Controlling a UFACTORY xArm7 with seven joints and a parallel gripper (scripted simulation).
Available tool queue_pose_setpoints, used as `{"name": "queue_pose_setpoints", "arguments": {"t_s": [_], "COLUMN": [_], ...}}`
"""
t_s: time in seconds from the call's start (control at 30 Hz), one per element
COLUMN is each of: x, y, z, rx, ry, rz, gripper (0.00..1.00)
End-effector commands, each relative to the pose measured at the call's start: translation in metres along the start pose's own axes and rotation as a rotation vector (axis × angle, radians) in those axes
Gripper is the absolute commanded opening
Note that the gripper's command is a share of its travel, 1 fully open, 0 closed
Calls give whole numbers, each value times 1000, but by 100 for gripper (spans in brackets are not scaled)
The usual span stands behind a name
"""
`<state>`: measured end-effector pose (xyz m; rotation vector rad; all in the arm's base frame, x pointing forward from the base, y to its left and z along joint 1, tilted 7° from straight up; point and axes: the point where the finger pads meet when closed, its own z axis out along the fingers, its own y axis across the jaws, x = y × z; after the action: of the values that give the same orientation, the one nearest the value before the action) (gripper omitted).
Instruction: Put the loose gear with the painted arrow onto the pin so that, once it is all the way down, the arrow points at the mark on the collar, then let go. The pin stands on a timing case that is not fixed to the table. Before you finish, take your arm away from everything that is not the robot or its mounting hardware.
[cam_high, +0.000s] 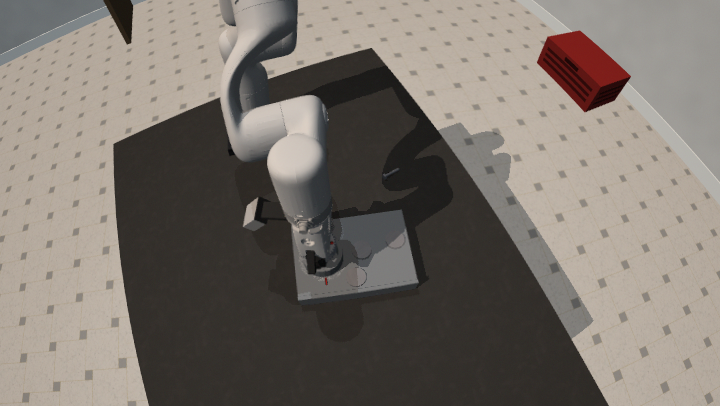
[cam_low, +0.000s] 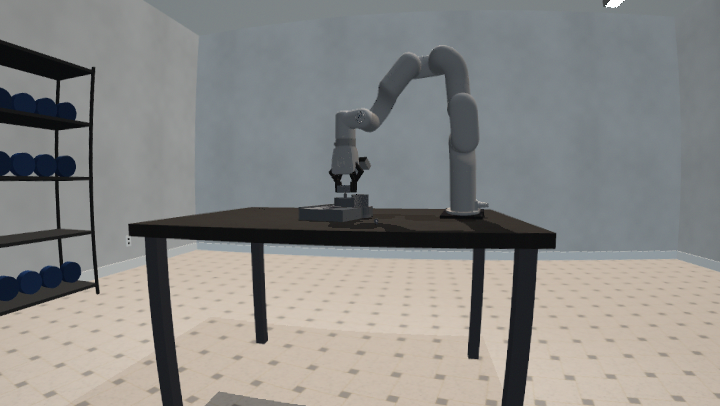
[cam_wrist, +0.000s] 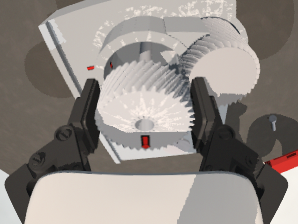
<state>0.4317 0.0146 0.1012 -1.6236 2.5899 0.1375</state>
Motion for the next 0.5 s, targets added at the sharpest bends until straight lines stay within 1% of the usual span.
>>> {"name": "queue_pose_setpoints", "arguments": {"t_s": [0.0,0.47], "x": [-1,-1], "y": [-2,-2], "z": [-1,1], "rx": [5,5], "ry": [-2,-2], "rz": [0,0], "gripper": [0,0]}}
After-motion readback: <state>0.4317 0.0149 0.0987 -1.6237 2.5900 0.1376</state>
